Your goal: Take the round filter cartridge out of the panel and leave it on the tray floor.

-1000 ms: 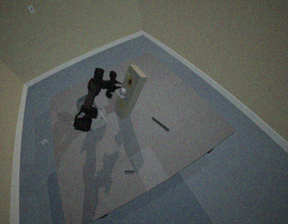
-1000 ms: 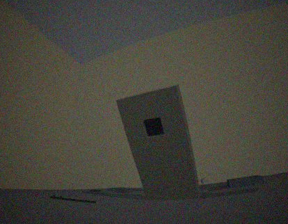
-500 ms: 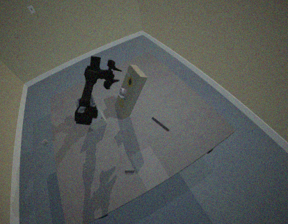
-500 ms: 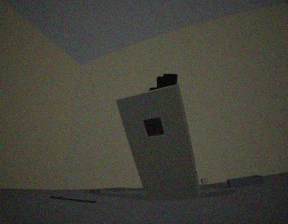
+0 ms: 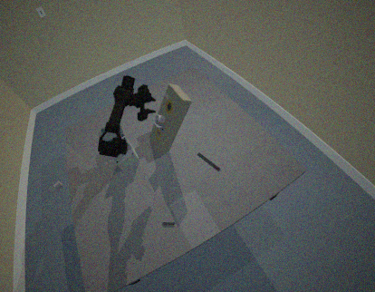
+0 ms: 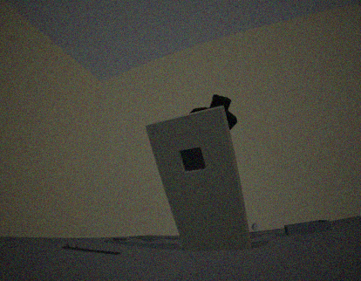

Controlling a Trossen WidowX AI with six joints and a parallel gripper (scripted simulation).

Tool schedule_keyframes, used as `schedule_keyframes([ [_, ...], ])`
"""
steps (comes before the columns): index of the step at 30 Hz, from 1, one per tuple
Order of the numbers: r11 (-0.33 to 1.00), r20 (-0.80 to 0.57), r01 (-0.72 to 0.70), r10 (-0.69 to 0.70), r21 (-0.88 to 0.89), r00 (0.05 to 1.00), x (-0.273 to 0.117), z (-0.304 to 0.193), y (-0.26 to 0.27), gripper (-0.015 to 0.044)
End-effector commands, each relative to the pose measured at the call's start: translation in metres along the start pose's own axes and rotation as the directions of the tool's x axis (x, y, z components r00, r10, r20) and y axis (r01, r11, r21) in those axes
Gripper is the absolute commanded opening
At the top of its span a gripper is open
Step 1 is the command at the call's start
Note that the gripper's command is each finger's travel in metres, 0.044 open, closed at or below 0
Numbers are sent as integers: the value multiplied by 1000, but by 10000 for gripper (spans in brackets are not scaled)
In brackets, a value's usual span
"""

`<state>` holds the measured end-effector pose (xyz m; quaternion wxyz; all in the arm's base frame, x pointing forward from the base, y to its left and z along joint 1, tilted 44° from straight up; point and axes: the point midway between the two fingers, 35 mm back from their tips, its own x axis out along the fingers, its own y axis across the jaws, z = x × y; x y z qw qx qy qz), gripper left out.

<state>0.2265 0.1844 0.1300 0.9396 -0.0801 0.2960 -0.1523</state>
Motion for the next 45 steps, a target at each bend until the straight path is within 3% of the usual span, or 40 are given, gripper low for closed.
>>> schedule_keyframes([
  [1, 809, -167, 20, -146, -588, 975, 25, -45, -32, 305],
  [43, 809, -164, 23, -147, -587, 975, 74, -53, -39, 305],
  [45, 814, -169, 19, -143, -580, 975, 70, -52, -38, 252],
])
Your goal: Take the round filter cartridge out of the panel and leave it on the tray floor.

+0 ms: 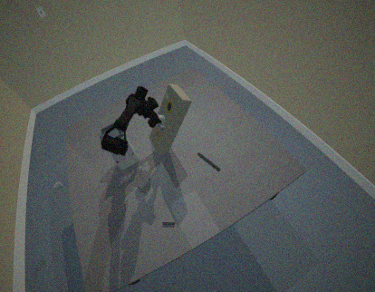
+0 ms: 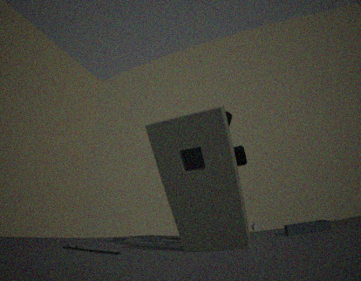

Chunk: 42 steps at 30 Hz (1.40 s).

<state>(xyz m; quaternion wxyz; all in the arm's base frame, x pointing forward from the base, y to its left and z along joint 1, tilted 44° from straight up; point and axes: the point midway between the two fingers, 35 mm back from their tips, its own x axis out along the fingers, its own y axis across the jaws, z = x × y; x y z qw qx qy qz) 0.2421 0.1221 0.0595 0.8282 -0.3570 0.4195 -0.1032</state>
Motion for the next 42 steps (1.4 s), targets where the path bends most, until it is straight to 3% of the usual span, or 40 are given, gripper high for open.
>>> schedule_keyframes([
  [1, 1000, 0, 0, 0, 1, 1000, 0, 0, 0, 226],
  [8, 1000, 0, 0, 0, 1, 1000, 0, 0, 0, 179],
  [15, 1000, 1, 0, 0, 1, 1000, -4, 8, 0, 0],
  [22, 1000, 1, -1, 1, -1, 1000, -14, 23, 1, 0],
  [38, 1000, -3, -4, 4, -3, 1000, -99, 27, 2, 0],
  [42, 1000, -3, -3, 3, -3, 1000, -101, 28, 8, 0],
])
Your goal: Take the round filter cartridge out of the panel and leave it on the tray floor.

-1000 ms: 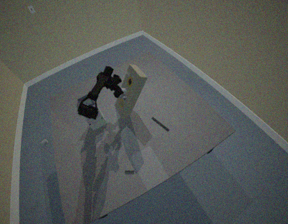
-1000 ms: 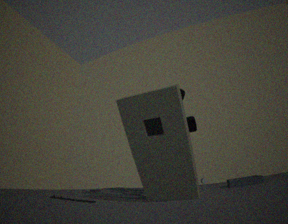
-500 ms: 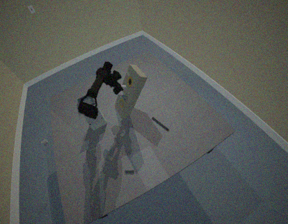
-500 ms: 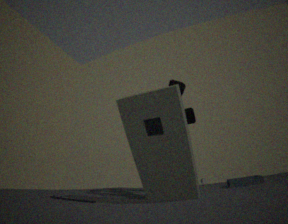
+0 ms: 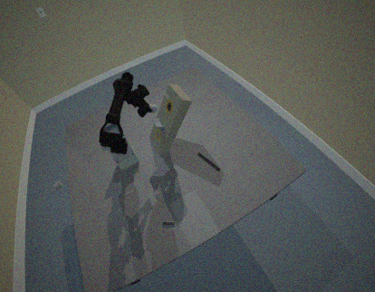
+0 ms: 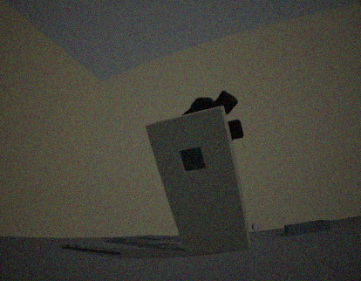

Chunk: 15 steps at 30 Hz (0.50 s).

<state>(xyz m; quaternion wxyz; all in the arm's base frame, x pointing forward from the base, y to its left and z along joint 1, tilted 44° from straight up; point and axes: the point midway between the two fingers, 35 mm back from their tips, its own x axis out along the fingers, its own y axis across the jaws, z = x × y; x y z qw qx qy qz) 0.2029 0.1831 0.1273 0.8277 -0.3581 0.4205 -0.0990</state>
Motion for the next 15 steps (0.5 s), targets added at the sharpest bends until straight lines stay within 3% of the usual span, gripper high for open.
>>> schedule_keyframes([
  [1, 1000, -4, 3, -3, 3, 1000, -5, 1, 10, 0],
  [15, 1000, -2, -1, 1, 7, 1000, 7, 1, 77, 0],
])
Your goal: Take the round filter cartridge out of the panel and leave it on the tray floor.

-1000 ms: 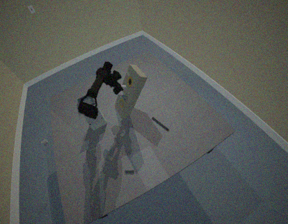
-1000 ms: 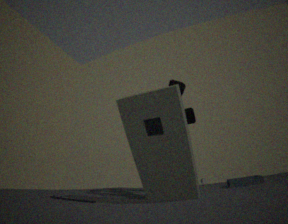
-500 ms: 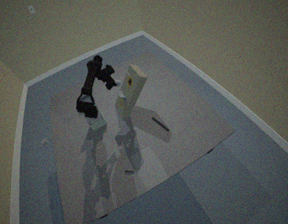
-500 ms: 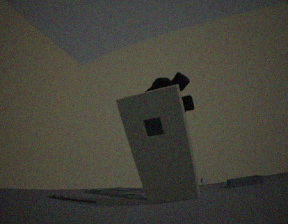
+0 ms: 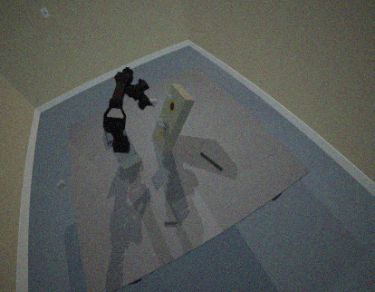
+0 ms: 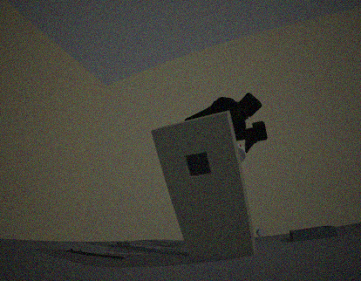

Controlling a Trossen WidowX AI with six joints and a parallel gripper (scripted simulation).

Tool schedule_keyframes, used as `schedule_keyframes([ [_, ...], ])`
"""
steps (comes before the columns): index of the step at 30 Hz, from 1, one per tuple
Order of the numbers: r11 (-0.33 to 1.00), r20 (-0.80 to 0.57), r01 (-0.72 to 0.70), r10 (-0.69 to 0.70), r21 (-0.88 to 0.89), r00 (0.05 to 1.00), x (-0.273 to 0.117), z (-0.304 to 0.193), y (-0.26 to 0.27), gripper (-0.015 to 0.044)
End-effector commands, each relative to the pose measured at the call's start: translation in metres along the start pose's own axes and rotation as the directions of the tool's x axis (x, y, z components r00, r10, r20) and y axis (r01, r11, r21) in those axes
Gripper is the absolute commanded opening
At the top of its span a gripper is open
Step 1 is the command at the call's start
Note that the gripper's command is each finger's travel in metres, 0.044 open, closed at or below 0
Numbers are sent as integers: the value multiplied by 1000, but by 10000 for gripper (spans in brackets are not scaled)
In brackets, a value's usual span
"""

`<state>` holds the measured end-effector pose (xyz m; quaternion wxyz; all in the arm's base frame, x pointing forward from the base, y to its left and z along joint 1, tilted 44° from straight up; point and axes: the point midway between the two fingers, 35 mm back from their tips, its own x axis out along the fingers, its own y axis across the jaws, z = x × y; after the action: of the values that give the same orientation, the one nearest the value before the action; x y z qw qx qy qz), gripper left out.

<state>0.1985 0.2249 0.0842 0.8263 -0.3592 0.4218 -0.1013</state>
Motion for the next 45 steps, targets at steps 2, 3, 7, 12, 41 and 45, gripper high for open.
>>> schedule_keyframes([
  [2, 1000, 3, -5, 5, 9, 1000, 4, -2, 26, 0],
  [3, 1000, 3, -5, 5, 9, 1000, 4, -2, 28, 0],
  [7, 998, -12, -34, 33, -57, 999, 1, -8, 29, 0],
  [12, 958, -55, -151, 142, -246, 988, -8, -31, 65, 0],
  [41, 402, -261, -470, 474, -786, 841, -49, -146, 177, 0],
  [45, 303, -303, -490, 497, -817, 813, -45, -184, 190, 0],
])
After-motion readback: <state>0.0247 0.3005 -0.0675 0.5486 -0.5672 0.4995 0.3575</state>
